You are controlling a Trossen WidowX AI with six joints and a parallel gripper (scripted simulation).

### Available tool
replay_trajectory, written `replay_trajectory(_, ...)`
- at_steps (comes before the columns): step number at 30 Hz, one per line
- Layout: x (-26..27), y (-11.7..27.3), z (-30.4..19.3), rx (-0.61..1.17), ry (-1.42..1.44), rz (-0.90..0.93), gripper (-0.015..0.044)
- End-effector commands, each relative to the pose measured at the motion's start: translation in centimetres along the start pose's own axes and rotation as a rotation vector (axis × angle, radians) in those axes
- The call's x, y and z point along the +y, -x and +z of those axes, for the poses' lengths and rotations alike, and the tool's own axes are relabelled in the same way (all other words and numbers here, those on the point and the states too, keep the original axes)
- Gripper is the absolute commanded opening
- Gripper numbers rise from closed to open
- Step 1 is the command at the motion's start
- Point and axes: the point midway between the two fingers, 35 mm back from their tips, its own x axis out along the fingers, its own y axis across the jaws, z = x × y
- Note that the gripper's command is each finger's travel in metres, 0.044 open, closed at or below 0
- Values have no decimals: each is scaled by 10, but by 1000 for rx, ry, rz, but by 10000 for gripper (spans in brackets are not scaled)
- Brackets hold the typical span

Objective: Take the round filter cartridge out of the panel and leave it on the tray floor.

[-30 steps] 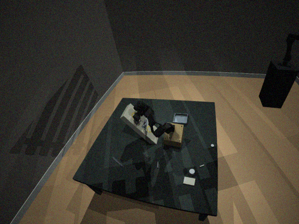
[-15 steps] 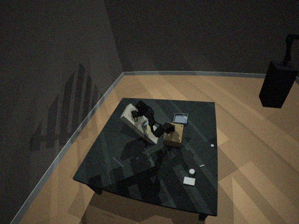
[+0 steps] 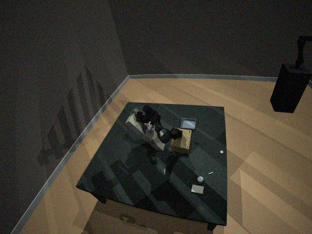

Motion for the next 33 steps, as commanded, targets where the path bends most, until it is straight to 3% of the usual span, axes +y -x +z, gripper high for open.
replay_trajectory(1,-1,-8,-2,3,-112,-14,0)
replay_trajectory(6,-1,-8,-2,1,-283,-14,0)
replay_trajectory(33,-1,-9,-2,2,-203,-14,0)
